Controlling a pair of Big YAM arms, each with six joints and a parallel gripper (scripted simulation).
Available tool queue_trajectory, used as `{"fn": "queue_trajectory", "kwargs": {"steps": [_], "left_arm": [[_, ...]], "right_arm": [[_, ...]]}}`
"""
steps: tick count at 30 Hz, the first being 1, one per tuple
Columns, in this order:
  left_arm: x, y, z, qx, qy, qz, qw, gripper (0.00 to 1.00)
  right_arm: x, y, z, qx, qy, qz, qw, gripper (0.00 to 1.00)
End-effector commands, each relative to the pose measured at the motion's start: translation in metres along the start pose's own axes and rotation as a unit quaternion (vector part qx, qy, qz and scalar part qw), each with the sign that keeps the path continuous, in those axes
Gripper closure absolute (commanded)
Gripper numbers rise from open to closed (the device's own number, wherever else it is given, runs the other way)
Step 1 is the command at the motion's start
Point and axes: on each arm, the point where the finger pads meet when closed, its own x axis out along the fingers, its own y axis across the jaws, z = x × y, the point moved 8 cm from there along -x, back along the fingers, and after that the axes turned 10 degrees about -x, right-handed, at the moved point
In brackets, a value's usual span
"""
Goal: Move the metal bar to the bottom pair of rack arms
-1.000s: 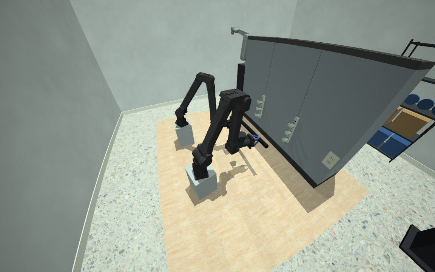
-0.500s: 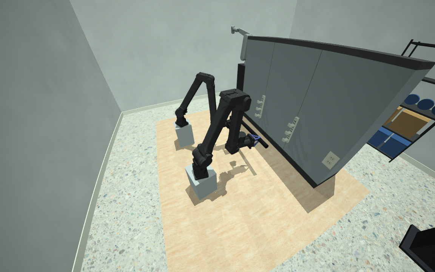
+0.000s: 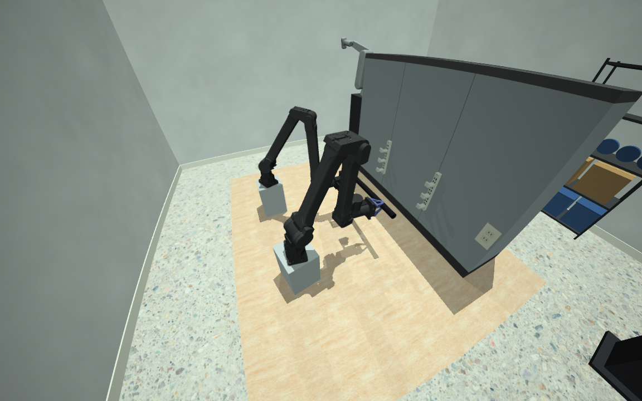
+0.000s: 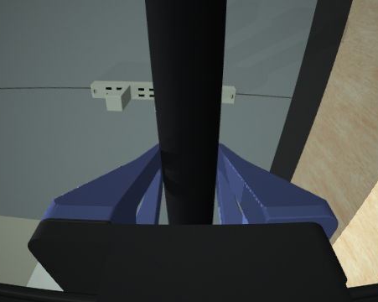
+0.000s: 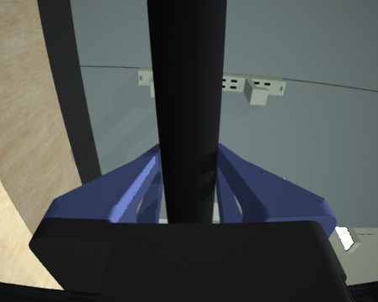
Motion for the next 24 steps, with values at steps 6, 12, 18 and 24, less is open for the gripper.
{"fn": "queue_trajectory", "kwargs": {"steps": [6,12,18,24], "left_arm": [[-0.0102,0.0053,-0.0182,0.012,0.006,0.028,1.000,1.00],[-0.0122,0.0054,-0.0198,0.012,0.006,0.028,1.000,1.00],[-0.0135,0.0055,-0.0208,0.012,0.006,0.028,1.000,1.00],[-0.0155,0.0056,-0.0223,0.012,0.006,0.028,1.000,1.00]], "right_arm": [[0.0237,0.0615,0.0158,0.030,0.020,-0.046,0.998,1.00],[0.0241,0.0612,0.0161,0.030,0.020,-0.046,0.998,1.00],[0.0244,0.0610,0.0163,0.030,0.020,-0.046,0.998,1.00],[0.0248,0.0608,0.0167,0.030,0.020,-0.046,0.998,1.00]]}}
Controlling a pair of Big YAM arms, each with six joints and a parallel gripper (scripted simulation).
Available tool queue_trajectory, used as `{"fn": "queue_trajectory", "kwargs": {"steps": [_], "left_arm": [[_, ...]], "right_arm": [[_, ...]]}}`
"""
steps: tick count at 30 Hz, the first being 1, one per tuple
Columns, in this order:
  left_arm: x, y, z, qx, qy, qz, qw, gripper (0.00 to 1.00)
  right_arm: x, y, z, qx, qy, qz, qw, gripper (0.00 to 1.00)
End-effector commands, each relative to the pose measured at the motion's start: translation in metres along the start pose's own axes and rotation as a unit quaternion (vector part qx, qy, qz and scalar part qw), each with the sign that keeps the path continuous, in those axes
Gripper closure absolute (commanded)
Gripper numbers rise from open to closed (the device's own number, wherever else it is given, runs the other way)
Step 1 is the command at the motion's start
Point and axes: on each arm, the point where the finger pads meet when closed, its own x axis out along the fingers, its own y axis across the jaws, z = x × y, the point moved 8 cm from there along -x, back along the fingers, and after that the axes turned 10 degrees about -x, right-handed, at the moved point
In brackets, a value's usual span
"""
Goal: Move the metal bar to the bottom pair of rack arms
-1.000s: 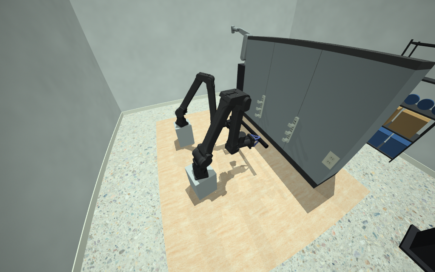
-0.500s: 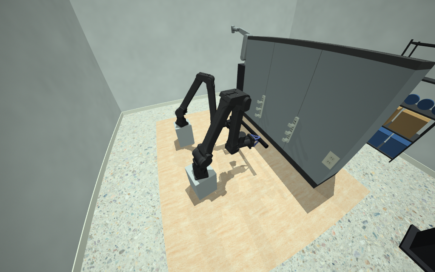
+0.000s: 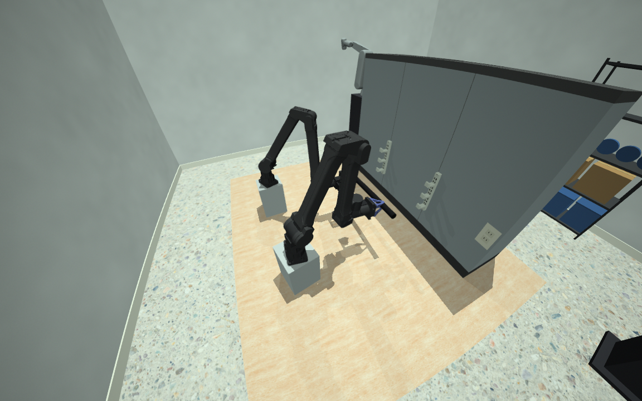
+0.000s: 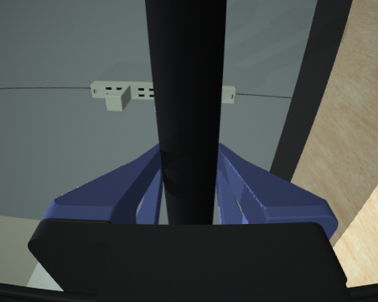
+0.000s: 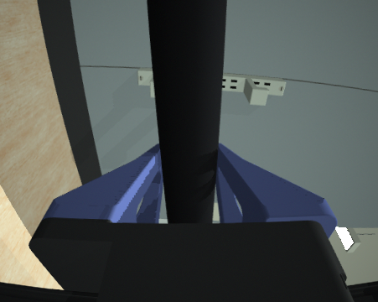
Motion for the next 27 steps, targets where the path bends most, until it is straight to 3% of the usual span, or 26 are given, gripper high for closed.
{"fn": "queue_trajectory", "kwargs": {"steps": [1,27], "left_arm": [[-0.0159,0.0056,-0.0226,0.012,0.006,0.028,1.000,1.00],[-0.0182,0.0060,-0.0283,0.012,0.006,0.028,1.000,1.00]], "right_arm": [[0.0249,0.0608,0.0168,0.030,0.020,-0.046,0.998,1.00],[0.0284,0.0590,0.0178,0.030,0.020,-0.046,0.998,1.00]]}}
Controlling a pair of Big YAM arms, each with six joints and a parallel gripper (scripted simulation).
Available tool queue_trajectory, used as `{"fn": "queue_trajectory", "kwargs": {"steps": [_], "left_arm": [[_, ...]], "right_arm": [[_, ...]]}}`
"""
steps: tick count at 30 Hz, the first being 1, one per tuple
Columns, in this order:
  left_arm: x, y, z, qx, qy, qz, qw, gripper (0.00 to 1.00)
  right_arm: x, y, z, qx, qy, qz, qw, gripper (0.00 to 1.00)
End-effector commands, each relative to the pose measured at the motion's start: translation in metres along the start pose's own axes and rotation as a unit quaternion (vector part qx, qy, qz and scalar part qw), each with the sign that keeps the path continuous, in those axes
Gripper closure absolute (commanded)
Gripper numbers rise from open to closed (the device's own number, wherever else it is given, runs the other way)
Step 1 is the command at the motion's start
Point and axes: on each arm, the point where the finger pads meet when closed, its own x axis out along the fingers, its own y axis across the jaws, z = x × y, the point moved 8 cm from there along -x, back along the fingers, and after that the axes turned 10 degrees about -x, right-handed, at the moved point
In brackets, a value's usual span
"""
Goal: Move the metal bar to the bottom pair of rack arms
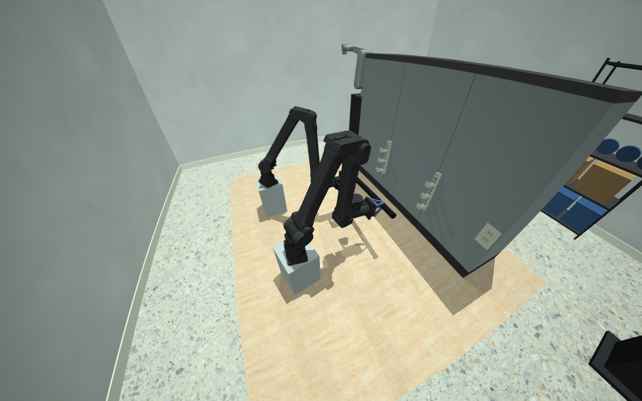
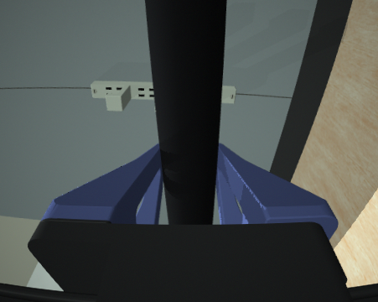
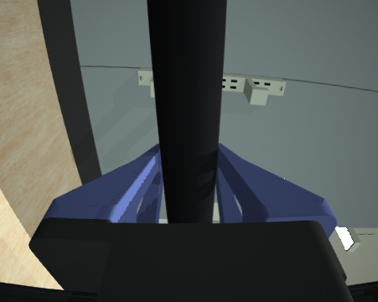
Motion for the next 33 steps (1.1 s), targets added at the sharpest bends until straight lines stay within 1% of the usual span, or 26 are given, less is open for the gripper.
{"fn": "queue_trajectory", "kwargs": {"steps": [1,12,14,24,33], "left_arm": [[-0.017,0.006,-0.029,0.012,0.006,0.028,1.000,1.00],[-0.002,0.006,-0.032,0.012,0.006,0.028,1.000,1.00],[-0.002,0.006,-0.032,0.012,0.006,0.028,1.000,1.00],[0.014,0.006,-0.032,0.012,0.006,0.028,1.000,1.00],[0.026,0.007,-0.031,0.012,0.006,0.028,1.000,1.00]], "right_arm": [[0.029,0.059,0.018,0.030,0.020,-0.046,0.998,1.00],[0.037,0.055,0.017,0.030,0.020,-0.046,0.998,1.00],[0.037,0.055,0.017,0.030,0.020,-0.046,0.998,1.00],[0.038,0.054,0.016,0.030,0.020,-0.046,0.998,1.00],[0.043,0.063,0.022,0.030,0.020,-0.046,0.998,1.00]]}}
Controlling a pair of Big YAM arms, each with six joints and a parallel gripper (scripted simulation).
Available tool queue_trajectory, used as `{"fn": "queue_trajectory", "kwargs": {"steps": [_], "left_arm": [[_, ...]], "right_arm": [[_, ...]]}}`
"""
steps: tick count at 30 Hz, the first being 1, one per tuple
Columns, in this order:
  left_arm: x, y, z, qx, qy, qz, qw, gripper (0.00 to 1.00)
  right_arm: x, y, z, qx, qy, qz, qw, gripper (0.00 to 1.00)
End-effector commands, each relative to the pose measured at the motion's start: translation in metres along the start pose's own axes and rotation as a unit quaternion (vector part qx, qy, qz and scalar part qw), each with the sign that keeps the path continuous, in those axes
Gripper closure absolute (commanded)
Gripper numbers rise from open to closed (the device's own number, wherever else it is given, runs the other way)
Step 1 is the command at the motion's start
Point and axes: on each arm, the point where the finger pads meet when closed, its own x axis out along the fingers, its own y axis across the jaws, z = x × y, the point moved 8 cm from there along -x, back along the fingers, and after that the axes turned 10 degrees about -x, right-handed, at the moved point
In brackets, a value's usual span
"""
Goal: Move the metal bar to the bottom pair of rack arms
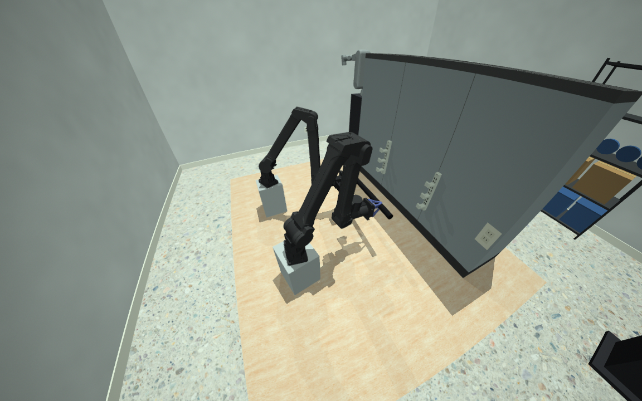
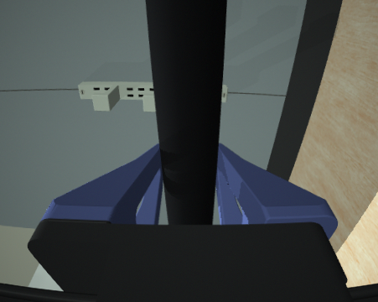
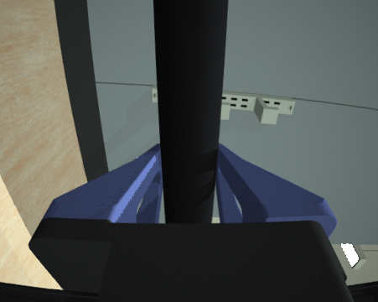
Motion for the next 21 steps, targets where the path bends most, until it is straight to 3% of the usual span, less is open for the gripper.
{"fn": "queue_trajectory", "kwargs": {"steps": [1,21], "left_arm": [[0.019,0.015,-0.012,0.008,0.023,0.039,0.999,1.00],[0.049,0.021,0.001,0.008,0.023,0.039,0.999,1.00]], "right_arm": [[0.045,0.052,0.006,0.031,0.050,-0.053,0.997,1.00],[0.070,0.055,-0.004,0.031,0.050,-0.053,0.997,1.00]]}}
